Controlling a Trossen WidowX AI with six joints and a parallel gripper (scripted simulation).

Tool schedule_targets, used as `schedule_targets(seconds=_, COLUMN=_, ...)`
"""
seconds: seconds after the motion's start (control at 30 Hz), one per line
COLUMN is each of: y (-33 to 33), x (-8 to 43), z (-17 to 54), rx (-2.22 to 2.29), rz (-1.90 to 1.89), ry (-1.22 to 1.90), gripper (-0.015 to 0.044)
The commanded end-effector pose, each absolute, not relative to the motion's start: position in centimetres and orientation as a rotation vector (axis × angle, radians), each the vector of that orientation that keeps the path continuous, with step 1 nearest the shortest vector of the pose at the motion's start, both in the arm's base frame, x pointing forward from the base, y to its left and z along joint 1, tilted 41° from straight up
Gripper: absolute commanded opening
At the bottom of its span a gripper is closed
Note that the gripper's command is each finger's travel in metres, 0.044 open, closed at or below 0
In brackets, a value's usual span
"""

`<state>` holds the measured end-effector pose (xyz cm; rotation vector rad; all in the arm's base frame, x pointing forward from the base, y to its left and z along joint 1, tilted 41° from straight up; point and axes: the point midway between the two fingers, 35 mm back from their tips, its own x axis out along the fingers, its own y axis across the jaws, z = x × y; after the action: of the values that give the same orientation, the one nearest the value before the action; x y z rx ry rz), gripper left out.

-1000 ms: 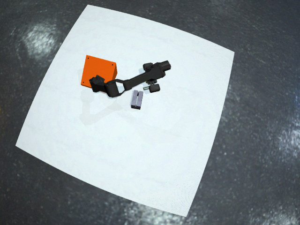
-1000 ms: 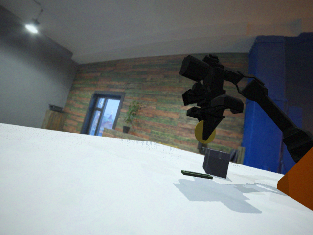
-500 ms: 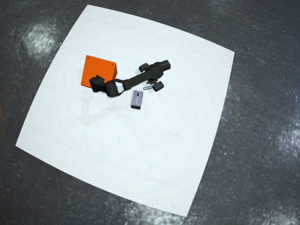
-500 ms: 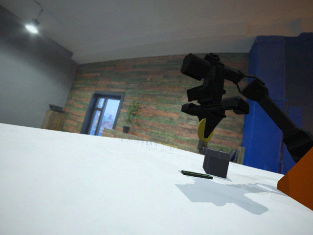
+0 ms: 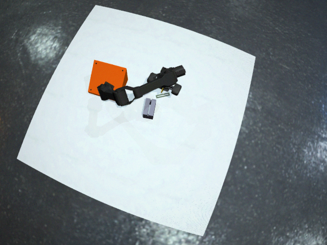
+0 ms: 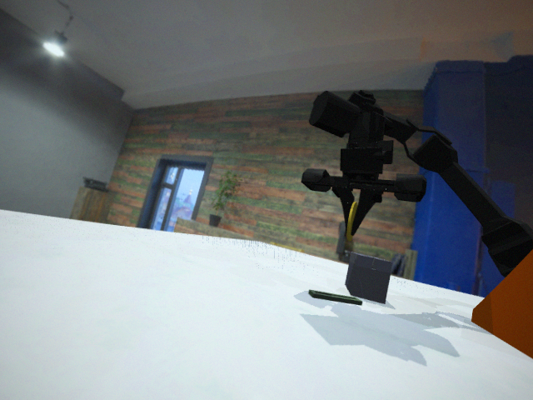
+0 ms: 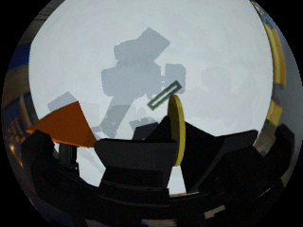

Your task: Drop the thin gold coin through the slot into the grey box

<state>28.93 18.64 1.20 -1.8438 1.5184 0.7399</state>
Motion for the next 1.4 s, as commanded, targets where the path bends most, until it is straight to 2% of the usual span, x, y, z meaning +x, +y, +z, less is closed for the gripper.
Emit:
schedule_targets(seconds=0.0, y=18.7, x=28.8, z=1.2, rx=-1.948, rz=0.879, ry=1.498, gripper=0.0000)
schedule_targets(seconds=0.2, y=18.7, x=28.7, z=1.2, rx=-2.038, rz=0.997, ry=1.474, gripper=0.0000)
schedule_targets(seconds=1.37, y=13.1, x=28.0, z=6.1, rx=-2.040, rz=0.998, ry=1.476, gripper=0.0000)
